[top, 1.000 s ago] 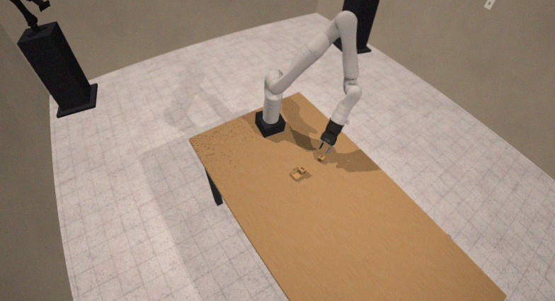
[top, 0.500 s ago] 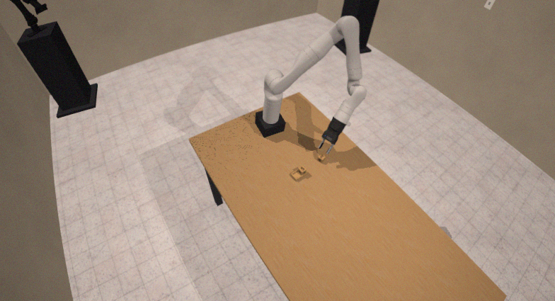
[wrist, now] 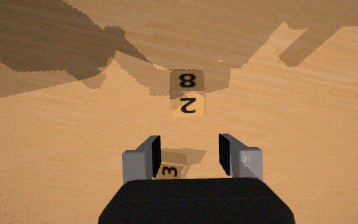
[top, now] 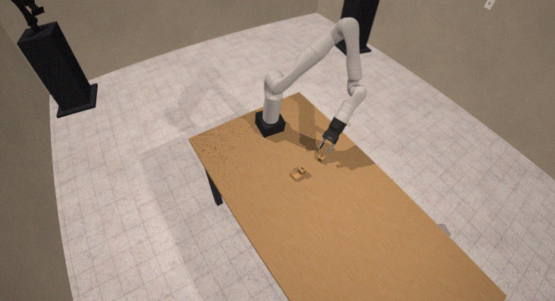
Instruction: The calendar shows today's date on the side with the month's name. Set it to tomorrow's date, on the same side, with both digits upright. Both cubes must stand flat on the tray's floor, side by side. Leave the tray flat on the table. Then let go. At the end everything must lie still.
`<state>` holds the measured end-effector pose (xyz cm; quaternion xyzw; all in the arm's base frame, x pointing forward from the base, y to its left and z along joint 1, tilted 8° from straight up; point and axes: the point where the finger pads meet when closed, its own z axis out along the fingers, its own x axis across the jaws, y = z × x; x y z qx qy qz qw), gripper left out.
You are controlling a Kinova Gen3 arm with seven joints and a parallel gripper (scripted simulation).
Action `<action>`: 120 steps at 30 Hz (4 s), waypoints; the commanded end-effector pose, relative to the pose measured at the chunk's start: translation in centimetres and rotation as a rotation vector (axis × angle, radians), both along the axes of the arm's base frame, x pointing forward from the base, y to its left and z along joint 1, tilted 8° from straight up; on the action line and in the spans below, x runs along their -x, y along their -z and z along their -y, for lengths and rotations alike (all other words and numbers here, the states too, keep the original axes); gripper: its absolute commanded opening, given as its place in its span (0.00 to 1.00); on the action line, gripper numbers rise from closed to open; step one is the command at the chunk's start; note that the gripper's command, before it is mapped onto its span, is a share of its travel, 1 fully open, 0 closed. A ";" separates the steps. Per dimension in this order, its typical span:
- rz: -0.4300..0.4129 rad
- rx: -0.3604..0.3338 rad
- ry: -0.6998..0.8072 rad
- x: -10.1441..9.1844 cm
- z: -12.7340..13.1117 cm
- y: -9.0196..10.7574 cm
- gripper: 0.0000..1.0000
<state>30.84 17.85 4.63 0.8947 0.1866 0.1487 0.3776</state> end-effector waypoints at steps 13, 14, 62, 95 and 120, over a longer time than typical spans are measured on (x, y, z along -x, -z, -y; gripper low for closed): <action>0.008 0.004 0.001 -0.2 0.0 0.1 0.90; 0.008 0.004 0.001 -0.2 0.0 0.1 0.90; 0.008 0.004 0.001 -1.1 -0.1 6.5 0.90; 0.008 0.005 0.001 -1.1 0.0 6.7 0.90; 0.008 0.005 0.001 -1.1 0.0 6.7 0.60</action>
